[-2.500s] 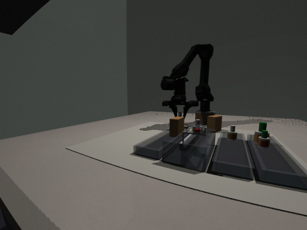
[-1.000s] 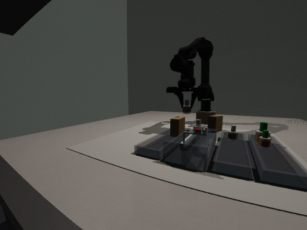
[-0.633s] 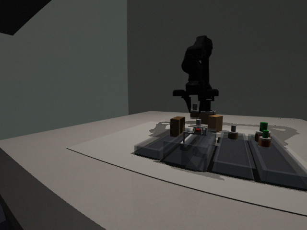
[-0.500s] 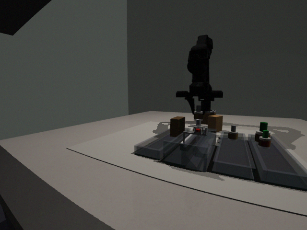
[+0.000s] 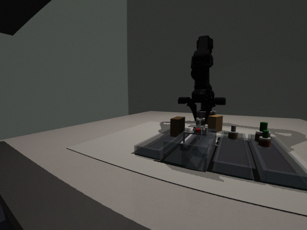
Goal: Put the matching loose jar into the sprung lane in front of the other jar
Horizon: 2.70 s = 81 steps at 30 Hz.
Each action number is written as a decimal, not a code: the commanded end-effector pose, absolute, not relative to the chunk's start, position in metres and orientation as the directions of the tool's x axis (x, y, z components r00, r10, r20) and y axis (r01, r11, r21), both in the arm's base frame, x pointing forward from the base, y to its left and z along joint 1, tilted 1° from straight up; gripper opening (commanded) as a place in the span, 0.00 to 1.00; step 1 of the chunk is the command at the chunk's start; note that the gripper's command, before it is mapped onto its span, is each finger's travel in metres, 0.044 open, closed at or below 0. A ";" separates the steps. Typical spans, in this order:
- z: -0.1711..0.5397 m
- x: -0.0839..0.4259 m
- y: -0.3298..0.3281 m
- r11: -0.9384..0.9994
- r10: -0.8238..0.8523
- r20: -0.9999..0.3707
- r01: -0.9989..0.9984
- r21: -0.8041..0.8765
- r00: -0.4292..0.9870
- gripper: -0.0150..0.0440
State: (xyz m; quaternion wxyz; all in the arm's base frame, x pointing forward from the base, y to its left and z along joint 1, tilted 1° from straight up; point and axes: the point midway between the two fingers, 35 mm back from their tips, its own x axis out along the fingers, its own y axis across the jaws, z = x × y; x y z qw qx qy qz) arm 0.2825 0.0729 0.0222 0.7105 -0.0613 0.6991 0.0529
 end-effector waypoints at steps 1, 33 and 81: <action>0.020 0.283 0.073 0.988 -0.008 -1.000 -0.156 -0.011 0.017 0.25; 0.020 0.296 0.076 0.988 -0.008 -1.000 -0.156 -0.011 0.018 0.25; 0.020 0.316 0.079 0.988 -0.008 -1.000 -0.156 -0.011 0.020 0.25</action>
